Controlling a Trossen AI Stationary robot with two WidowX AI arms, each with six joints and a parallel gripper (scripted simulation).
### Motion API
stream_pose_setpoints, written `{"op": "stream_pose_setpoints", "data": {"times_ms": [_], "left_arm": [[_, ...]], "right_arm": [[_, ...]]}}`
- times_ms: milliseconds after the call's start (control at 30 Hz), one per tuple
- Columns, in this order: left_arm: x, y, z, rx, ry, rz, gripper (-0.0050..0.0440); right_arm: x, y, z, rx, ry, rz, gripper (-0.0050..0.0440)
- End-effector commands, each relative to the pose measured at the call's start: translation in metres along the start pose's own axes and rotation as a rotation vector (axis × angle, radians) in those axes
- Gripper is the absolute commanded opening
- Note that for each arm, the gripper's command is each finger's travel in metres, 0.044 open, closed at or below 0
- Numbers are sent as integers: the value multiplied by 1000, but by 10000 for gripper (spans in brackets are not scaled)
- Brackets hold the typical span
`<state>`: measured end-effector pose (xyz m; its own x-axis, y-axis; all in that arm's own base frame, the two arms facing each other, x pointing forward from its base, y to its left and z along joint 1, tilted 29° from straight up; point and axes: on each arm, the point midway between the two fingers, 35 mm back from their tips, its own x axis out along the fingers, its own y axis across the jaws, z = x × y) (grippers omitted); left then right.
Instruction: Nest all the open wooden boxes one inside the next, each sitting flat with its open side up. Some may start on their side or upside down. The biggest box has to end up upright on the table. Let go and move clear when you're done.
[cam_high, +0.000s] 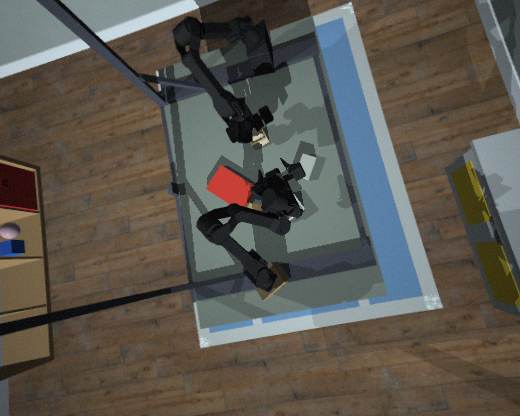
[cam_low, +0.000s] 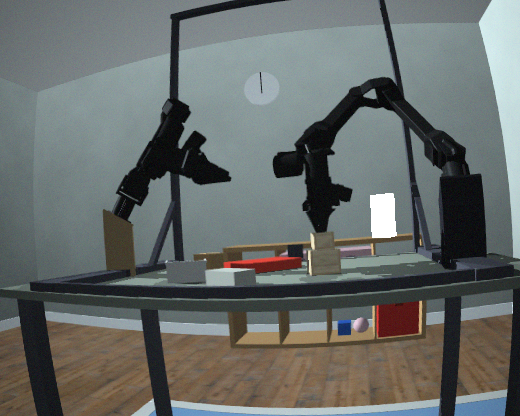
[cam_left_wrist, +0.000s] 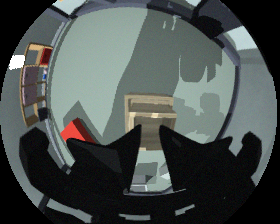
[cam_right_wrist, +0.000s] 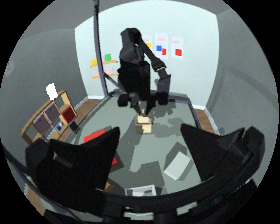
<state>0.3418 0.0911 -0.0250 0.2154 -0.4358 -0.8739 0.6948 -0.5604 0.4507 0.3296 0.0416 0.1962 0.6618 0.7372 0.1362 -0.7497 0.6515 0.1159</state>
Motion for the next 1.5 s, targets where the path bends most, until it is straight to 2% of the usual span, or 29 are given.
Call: {"op": "stream_pose_setpoints", "data": {"times_ms": [0,633,1467], "left_arm": [[-3,6,-8,9,23,11,192],[0,5,-2,12,24,14,192],[27,3,-2,2,9,5,192]], "right_arm": [[2,1,5,-16,-8,4,400],[2,1,5,-16,-8,4,400],[2,1,5,-16,-8,4,400]]}}
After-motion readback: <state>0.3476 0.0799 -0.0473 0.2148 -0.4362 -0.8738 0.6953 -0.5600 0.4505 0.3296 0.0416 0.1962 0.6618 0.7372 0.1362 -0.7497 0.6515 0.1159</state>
